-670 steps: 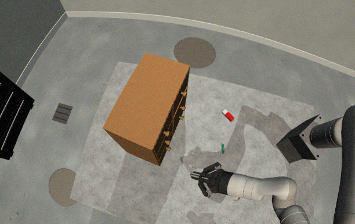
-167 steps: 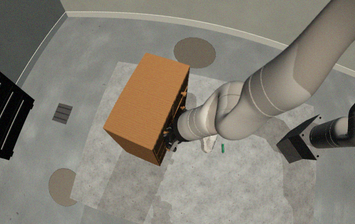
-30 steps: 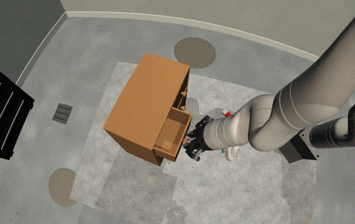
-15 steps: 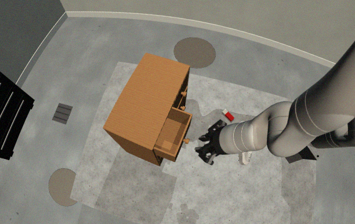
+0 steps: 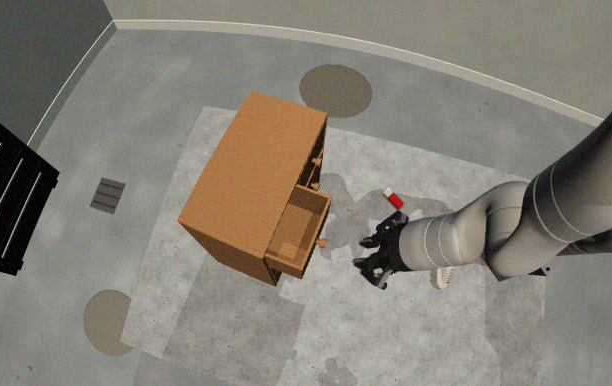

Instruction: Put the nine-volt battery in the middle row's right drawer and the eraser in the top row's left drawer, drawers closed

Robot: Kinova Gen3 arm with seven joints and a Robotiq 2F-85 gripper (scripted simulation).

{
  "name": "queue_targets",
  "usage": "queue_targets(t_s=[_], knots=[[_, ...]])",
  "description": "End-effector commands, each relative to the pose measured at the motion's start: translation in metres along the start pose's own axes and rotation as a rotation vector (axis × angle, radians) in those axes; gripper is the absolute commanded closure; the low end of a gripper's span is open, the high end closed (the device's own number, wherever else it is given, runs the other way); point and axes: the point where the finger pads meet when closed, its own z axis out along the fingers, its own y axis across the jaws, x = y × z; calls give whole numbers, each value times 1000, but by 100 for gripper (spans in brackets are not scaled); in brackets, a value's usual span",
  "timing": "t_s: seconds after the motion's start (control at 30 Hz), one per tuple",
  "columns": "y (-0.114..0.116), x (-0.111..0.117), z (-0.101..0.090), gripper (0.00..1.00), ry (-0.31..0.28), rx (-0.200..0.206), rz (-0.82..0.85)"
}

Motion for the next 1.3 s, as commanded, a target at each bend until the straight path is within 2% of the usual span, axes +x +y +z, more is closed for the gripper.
queue_targets(t_s=[0.0,0.2,0.9,1.27], knots=[[3,11,-14,67,7,-6,-12],[3,20,-24,67,24,-6,-15],[3,21,-26,67,32,-7,-14],[3,23,-34,67,56,-6,-14]])
